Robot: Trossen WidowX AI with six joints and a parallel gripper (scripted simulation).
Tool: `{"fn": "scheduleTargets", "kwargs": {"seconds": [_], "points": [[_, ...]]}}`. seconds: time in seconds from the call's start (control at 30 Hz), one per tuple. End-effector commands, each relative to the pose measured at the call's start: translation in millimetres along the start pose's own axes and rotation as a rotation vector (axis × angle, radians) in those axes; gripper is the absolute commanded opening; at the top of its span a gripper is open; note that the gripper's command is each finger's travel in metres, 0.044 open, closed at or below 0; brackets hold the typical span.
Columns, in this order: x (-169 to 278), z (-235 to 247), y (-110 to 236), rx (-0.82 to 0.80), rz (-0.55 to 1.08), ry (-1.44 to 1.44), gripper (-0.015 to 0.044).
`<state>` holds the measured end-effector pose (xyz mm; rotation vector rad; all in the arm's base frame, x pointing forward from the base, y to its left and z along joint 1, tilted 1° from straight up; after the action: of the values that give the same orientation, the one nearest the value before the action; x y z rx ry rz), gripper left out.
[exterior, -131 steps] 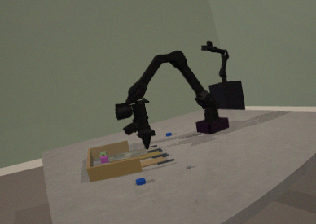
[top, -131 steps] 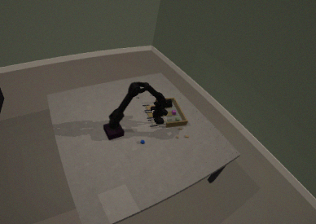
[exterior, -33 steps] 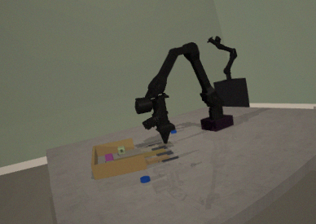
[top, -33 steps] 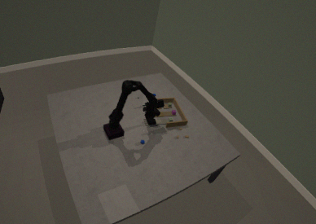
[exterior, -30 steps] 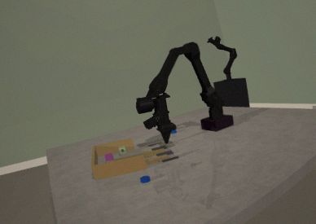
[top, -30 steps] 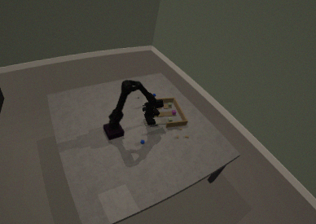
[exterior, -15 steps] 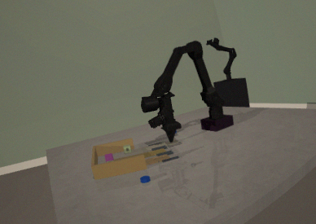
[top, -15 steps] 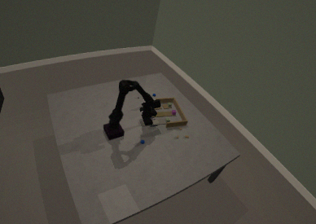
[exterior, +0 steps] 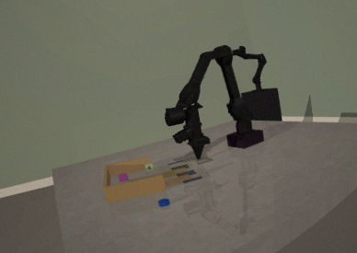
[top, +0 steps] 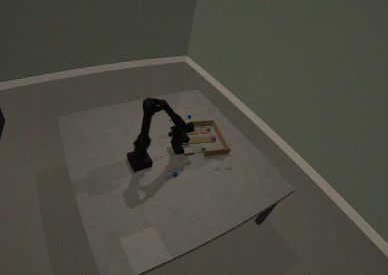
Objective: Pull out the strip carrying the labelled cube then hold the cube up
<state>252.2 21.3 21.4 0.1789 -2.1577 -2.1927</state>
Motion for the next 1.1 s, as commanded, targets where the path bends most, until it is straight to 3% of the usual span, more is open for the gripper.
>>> {"fn": "scheduleTargets", "kwargs": {"seconds": [0.0, 1.07], "points": [[12.4, 1.7, -4.1, -0.001, 0.025, -0.005, 0.0000], [59.3, 13.4, -3.2, -0.001, 0.028, -0.005, 0.0000]]}}
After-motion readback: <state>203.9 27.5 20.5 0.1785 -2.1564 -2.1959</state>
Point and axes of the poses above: the point midway between the two fingers, 35 mm back from their tips, its own y axis back along the fingers, its own z axis across the jaws, x = y × z, the point moved 3 cm from there along y, back along the fingers, and after that the axes turned 14 degrees about y, right-handed, at the moved point
